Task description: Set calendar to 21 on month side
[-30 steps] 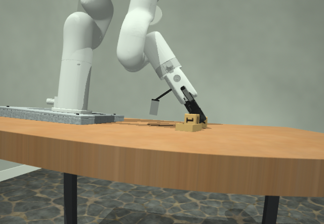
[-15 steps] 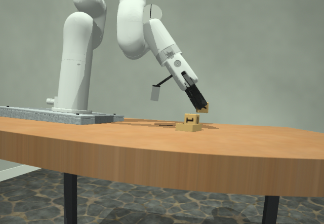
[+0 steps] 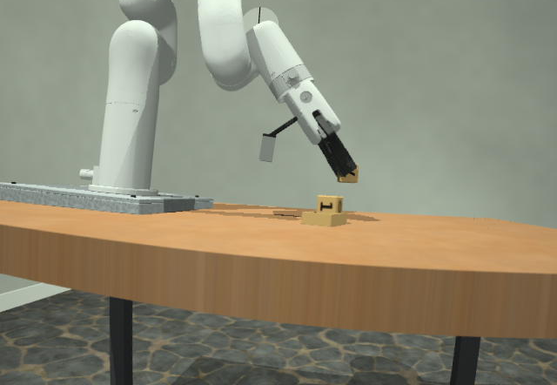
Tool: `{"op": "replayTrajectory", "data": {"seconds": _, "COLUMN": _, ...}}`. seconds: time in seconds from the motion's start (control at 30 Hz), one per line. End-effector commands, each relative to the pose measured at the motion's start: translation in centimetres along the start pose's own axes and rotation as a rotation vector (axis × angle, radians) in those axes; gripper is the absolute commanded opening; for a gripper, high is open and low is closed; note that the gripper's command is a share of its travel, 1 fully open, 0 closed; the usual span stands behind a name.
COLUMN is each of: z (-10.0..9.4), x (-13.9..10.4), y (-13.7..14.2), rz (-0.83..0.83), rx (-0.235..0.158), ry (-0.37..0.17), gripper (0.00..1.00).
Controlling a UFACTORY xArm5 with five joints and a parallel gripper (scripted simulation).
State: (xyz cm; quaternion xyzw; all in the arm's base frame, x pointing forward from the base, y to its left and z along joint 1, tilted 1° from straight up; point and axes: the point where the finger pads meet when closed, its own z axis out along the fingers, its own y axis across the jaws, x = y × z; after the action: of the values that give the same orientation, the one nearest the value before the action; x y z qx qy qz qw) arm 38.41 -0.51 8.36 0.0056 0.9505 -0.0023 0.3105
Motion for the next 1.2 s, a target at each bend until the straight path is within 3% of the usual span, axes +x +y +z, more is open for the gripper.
{"op": "replayTrajectory", "data": {"seconds": 0.0, "z": -0.05, "x": -0.16, "y": 0.00, "rz": 0.000, "rx": 0.000, "ry": -0.003, "gripper": 0.29}}
{"op": "replayTrajectory", "data": {"seconds": 0.13, "z": -0.01, "x": -0.18, "y": 0.00, "rz": 0.000, "rx": 0.000, "ry": 0.008, "gripper": 0.29}}
{"op": "replayTrajectory", "data": {"seconds": 0.37, "z": -0.08, "x": -0.40, "y": -0.01, "rz": 0.000, "rx": 0.000, "ry": 0.117, "gripper": 0.29}}
{"op": "replayTrajectory", "data": {"seconds": 0.6, "z": -0.12, "x": -0.44, "y": -0.01, "rz": 0.000, "rx": 0.000, "ry": 0.134, "gripper": 0.29}}
{"op": "replayTrajectory", "data": {"seconds": 0.8, "z": -0.08, "x": -0.68, "y": -0.01, "rz": 0.000, "rx": 0.000, "ry": 0.242, "gripper": 0.29}}
{"op": "replayTrajectory", "data": {"seconds": 0.97, "z": -0.10, "x": -0.73, "y": -0.01, "rz": 0.000, "rx": 0.000, "ry": 0.267, "gripper": 0.29}}
{"op": "replayTrajectory", "data": {"seconds": 1.1, "z": -0.01, "x": -0.91, "y": -0.01, "rz": 0.000, "rx": 0.000, "ry": 0.349, "gripper": 0.29}}
{"op": "replayTrajectory", "data": {"seconds": 1.17, "z": -0.01, "x": -0.91, "y": -0.01, "rz": 0.000, "rx": 0.000, "ry": 0.349, "gripper": 0.29}}
